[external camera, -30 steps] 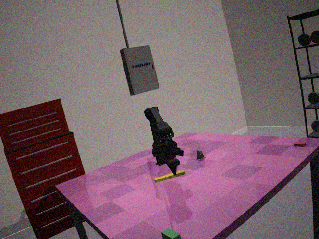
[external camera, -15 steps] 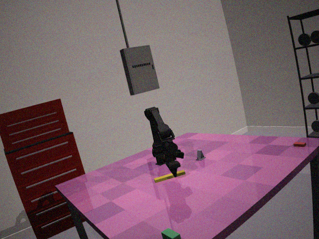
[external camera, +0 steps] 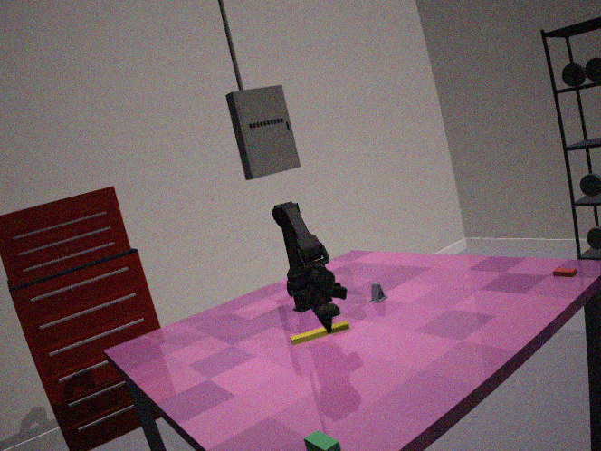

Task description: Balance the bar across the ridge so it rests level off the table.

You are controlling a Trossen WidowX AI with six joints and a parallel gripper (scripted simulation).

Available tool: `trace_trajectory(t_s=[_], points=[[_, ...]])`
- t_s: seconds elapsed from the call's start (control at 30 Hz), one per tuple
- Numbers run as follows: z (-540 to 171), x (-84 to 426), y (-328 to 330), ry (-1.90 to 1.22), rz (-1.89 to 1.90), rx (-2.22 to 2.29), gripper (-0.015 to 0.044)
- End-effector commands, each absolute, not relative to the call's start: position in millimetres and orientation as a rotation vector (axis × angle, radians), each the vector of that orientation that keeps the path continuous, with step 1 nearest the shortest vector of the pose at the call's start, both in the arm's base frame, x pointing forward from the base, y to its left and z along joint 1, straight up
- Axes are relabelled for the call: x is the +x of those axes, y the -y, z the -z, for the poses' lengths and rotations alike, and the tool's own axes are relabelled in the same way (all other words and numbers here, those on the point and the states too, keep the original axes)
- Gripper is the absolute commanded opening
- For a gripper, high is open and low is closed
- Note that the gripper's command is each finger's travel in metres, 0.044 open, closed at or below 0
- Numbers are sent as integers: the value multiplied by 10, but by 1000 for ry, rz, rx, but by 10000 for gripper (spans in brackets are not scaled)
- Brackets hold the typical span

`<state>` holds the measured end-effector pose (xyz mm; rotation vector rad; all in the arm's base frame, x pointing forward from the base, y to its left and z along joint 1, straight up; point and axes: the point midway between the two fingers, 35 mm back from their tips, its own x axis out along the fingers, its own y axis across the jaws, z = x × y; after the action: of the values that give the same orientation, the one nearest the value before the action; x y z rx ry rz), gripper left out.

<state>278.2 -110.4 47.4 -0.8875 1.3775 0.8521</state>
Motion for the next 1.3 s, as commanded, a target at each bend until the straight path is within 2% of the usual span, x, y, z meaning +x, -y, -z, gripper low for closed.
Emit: trace_trajectory(t_s=[0.0, 0.07, 0.17, 0.2, 1.27], points=[[-474, 2782, 1104, -1378, -852, -887, 98], [-474, 2782, 1104, -1378, -852, -887, 85], [-511, 2789, 1107, -1377, -852, -888, 6], [-536, 2793, 1108, -1377, -852, -888, 0], [-1357, 2802, 1106, -1373, -857, -891, 0]])
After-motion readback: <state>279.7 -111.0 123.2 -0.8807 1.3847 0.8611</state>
